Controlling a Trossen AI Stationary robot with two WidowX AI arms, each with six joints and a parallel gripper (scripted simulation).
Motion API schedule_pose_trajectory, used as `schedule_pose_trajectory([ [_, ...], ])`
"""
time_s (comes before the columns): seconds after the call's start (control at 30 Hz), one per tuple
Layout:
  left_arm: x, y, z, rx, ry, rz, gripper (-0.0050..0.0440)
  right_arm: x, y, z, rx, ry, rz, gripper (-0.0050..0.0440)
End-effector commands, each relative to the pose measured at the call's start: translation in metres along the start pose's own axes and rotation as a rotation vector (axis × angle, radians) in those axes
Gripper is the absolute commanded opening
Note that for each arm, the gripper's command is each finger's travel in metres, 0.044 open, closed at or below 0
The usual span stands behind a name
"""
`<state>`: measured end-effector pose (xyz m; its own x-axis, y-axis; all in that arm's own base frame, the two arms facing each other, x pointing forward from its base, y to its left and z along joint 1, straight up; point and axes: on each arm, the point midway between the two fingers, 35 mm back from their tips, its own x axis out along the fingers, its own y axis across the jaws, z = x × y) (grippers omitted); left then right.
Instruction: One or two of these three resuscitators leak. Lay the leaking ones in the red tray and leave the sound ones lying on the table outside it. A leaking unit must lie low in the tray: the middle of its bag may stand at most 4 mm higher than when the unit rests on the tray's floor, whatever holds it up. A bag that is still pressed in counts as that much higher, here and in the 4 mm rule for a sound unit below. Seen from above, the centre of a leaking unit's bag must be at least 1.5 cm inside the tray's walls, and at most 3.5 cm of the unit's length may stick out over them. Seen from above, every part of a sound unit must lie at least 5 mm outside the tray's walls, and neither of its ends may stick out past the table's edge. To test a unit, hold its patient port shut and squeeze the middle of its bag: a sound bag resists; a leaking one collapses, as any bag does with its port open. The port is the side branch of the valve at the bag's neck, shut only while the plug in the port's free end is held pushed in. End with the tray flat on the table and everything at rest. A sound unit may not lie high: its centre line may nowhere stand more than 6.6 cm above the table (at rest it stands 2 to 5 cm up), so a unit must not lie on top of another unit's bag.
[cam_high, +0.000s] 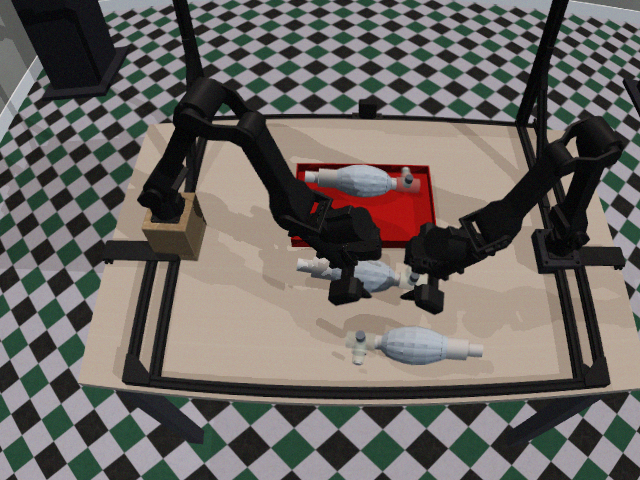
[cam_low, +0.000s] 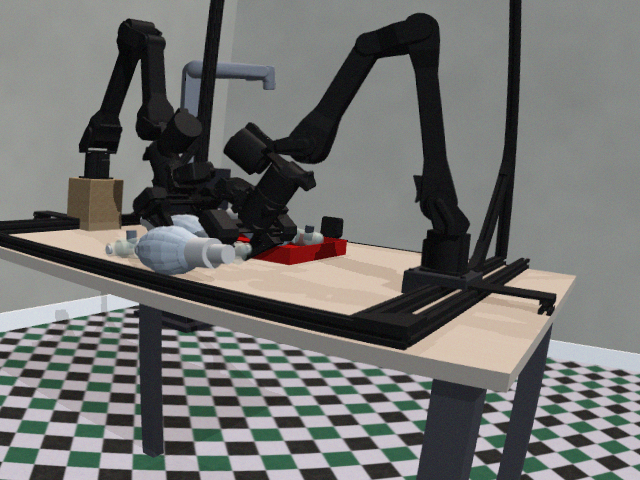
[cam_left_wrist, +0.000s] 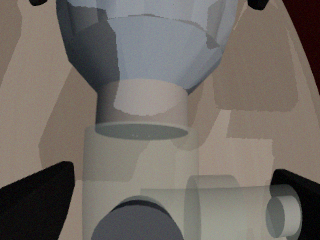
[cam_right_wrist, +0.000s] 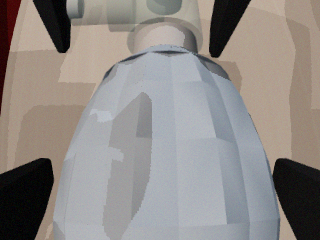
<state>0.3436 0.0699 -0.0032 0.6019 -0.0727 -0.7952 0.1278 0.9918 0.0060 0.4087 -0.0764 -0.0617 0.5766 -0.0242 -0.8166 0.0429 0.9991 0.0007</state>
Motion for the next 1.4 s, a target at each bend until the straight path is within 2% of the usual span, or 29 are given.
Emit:
schedule_pose_trajectory([
  [0.0,0.0,0.0,0.001,0.003,-0.001,-0.001,0.044,0.0,0.0,0.001,-0.001,-0.002,-0.002,0.044],
  [0.63,0.0,-0.001,0.001,0.0,-0.002,-0.001,0.044,0.0,-0.001,0.001,-0.001,-0.003,-0.003,0.044],
  [0.67,-0.055,0.0,0.043,0.002,-0.001,0.0,0.044,0.0,0.0,0.001,-0.002,-0.001,-0.003,0.044],
  [0.77,-0.071,0.0,0.055,0.002,-0.001,0.0,0.044,0.0,0.0,0.001,-0.002,-0.001,-0.003,0.044],
  [1.2,-0.071,0.0,0.055,0.002,-0.001,0.0,0.044,0.0,0.0,0.001,-0.002,-0.001,-0.003,0.044],
  [1.37,-0.093,0.021,0.117,0.023,-0.184,0.09,0.044,0.0,0.0,0.001,-0.002,-0.002,-0.001,0.044],
])
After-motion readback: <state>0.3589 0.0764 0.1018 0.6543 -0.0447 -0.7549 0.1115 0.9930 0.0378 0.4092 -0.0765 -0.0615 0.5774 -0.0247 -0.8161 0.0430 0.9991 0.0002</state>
